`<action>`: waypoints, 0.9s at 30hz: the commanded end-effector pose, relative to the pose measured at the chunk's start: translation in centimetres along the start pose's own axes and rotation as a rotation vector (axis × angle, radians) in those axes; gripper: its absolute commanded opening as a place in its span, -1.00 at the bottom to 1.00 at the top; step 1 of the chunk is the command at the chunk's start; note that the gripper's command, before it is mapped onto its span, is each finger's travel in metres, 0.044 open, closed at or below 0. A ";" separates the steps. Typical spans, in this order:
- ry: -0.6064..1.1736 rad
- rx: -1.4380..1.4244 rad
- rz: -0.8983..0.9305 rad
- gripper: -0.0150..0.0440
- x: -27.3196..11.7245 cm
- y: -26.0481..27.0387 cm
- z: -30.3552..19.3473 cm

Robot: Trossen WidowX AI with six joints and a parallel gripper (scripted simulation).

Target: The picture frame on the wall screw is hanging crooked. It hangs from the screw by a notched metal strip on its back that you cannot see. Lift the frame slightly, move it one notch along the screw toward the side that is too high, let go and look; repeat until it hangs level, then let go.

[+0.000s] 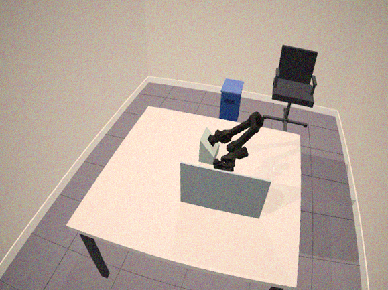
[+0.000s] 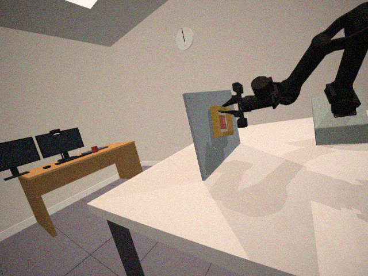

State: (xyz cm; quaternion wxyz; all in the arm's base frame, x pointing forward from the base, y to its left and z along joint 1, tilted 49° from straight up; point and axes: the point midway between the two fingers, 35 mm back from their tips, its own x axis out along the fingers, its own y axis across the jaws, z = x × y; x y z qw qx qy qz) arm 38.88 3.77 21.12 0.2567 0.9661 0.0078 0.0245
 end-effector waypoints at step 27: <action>-0.002 -0.163 -0.001 -0.49 0.0 -0.1 -0.1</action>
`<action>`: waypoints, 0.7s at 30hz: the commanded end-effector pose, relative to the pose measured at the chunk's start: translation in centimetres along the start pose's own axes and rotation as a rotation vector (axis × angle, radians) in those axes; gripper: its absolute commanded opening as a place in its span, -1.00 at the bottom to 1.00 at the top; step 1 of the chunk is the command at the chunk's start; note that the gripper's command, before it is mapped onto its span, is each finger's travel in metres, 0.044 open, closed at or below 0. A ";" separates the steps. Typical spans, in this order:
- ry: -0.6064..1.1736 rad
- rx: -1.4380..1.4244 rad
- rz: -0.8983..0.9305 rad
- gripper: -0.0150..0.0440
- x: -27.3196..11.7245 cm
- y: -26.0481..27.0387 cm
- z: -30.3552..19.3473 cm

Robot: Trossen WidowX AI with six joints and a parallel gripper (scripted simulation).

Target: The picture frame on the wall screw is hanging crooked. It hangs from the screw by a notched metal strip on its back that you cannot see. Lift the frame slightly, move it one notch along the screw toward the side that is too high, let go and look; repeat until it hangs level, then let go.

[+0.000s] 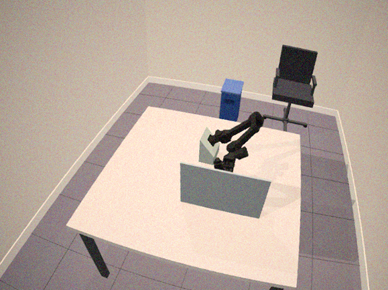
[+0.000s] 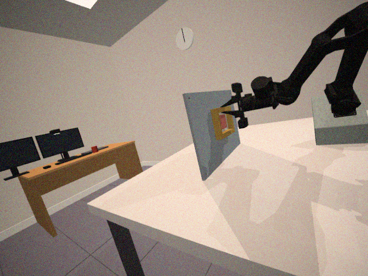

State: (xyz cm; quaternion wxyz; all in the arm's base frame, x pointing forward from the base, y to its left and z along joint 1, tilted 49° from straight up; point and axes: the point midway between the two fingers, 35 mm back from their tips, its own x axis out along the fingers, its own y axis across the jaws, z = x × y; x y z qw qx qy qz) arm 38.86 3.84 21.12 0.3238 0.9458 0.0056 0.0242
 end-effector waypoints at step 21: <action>-0.001 -0.054 0.000 0.39 0.0 0.0 0.0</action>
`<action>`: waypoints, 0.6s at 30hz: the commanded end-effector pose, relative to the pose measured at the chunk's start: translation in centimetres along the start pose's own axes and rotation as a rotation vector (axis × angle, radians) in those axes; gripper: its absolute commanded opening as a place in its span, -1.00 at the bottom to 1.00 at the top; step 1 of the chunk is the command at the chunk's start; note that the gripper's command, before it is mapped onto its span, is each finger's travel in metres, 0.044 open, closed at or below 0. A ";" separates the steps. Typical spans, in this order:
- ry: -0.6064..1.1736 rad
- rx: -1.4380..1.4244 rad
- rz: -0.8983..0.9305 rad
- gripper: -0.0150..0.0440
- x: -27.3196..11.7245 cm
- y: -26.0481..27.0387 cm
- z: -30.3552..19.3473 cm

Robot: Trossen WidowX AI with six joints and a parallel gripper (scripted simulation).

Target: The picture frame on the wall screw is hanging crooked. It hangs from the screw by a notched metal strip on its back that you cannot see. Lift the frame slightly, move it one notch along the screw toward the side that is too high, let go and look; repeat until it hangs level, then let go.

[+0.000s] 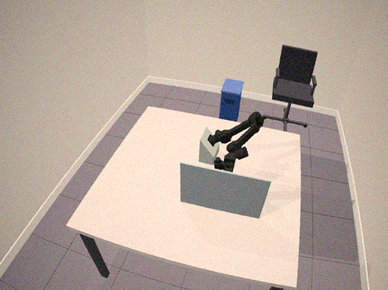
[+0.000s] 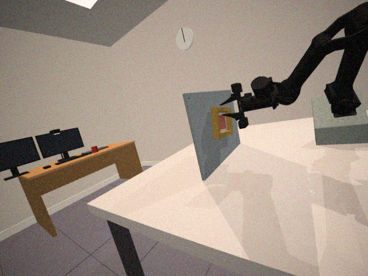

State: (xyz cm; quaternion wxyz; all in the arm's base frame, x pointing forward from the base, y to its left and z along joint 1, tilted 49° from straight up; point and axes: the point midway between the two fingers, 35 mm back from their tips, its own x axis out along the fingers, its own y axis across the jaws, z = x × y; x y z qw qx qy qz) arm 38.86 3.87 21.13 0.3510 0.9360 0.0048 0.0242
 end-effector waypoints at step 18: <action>0.000 0.284 0.009 0.39 -10.0 -0.3 0.0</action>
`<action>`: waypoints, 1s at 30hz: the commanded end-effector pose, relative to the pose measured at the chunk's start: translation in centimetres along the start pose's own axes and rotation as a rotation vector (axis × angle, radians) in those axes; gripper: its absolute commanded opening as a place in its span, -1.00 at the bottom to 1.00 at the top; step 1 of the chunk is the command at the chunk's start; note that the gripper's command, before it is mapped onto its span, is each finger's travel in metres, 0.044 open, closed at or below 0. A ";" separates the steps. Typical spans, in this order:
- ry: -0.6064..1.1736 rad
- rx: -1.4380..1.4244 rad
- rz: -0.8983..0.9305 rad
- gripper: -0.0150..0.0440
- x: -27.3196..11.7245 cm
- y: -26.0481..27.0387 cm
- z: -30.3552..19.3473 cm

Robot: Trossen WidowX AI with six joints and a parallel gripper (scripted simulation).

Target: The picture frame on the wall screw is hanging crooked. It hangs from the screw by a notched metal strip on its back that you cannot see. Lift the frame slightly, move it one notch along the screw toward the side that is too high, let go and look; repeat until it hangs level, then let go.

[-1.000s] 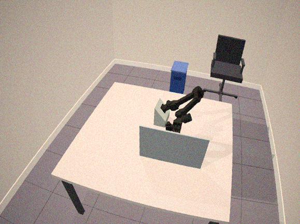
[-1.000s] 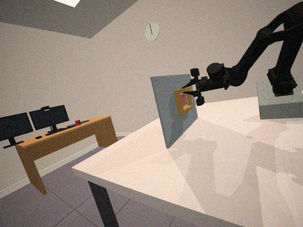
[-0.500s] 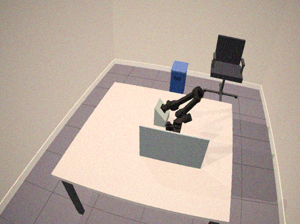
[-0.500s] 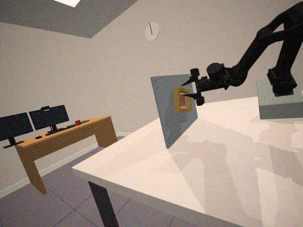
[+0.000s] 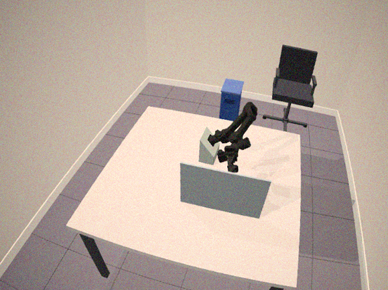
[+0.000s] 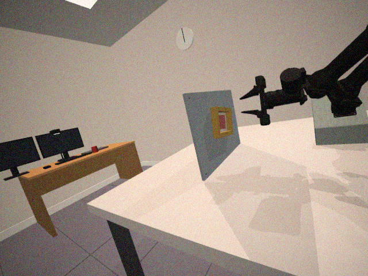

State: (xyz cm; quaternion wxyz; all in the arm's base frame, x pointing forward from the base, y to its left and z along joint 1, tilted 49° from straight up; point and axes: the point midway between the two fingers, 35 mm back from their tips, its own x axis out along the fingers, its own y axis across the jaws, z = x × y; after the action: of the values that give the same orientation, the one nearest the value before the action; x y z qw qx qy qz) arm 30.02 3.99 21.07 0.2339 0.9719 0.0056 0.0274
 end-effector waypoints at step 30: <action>-0.010 0.037 0.001 0.39 -9.5 3.7 -0.6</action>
State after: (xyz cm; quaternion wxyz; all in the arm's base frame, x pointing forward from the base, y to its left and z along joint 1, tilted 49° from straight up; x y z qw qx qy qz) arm 20.81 0.70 22.73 0.2184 0.9756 0.0039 0.0207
